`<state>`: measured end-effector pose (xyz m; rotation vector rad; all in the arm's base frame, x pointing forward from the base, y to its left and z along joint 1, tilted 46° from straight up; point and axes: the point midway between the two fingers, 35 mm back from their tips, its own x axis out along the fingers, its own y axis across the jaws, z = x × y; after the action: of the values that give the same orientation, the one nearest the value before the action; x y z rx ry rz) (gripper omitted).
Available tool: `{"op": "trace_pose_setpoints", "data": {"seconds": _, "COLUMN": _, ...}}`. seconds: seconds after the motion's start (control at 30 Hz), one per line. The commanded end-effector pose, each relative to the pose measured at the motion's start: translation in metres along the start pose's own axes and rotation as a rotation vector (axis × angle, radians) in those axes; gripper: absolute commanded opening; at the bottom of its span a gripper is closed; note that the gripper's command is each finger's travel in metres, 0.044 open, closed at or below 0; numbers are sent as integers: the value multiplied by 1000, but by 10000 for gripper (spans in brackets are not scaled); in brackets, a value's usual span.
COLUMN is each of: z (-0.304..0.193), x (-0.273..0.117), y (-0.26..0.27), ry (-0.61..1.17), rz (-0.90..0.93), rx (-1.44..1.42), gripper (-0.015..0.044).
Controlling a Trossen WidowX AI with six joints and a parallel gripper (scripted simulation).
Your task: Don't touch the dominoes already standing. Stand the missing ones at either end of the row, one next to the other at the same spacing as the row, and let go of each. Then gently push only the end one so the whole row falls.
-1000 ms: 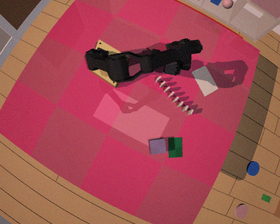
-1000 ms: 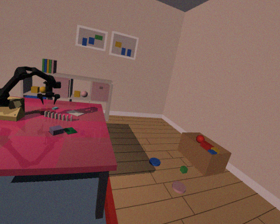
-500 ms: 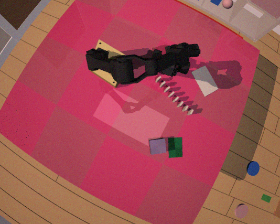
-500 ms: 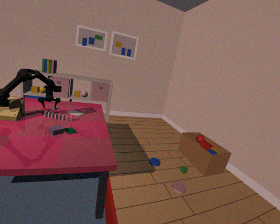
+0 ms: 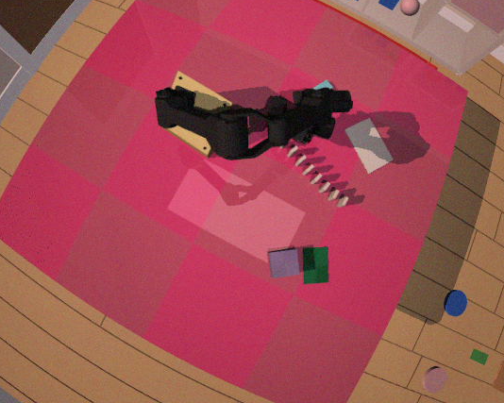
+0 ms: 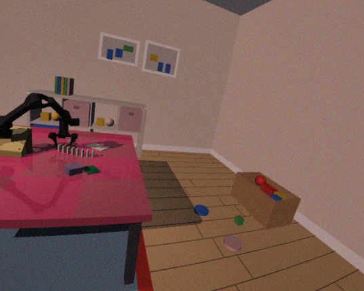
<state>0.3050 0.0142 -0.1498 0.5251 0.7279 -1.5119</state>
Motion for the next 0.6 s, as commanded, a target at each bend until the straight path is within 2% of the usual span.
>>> {"op": "trace_pose_setpoints", "data": {"seconds": 0.0, "z": 2, "x": 9, "y": -3, "ry": -7, "rz": -8, "rx": -7, "gripper": 440}}
{"op": "trace_pose_setpoints", "data": {"seconds": 0.2, "z": 2, "x": 9, "y": -3, "ry": -7, "rz": -8, "rx": -7, "gripper": 440}}
{"op": "trace_pose_setpoints", "data": {"seconds": 0.57, "z": 2, "x": 9, "y": -3, "ry": -7, "rz": -8, "rx": -7, "gripper": 151}}
